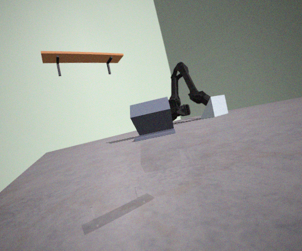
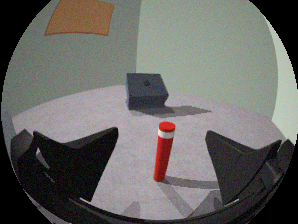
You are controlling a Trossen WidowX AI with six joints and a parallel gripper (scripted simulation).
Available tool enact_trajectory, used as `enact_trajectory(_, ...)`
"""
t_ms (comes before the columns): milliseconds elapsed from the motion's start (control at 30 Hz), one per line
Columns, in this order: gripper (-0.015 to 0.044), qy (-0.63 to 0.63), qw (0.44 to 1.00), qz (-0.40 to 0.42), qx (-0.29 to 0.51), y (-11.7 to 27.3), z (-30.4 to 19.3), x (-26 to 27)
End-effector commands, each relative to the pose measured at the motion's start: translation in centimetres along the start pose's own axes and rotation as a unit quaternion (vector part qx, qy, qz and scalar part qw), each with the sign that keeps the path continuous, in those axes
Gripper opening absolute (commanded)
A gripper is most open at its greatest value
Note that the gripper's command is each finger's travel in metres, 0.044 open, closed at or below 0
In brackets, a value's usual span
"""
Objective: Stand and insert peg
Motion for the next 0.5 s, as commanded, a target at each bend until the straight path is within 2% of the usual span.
enact_trajectory(0, 0.0440, 0.001, 1.000, 0.010, 0.001, -0.2, 0.5, -0.2)
enact_trajectory(233, 0.0440, 0.017, 0.998, 0.060, 0.017, -1.6, 6.2, -2.2)
enact_trajectory(467, 0.0440, 0.011, 1.000, 0.025, 0.013, -0.4, 13.2, -3.7)
Point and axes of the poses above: the point midway between the two fingers, 35 mm back from their tips, its own y axis back along the fingers, its own x axis across the jaws, z = x × y, the point moved 1 cm from there along y, back along the fingers, and after that the axes turned 12 degrees about y, right-handed, at the moved point
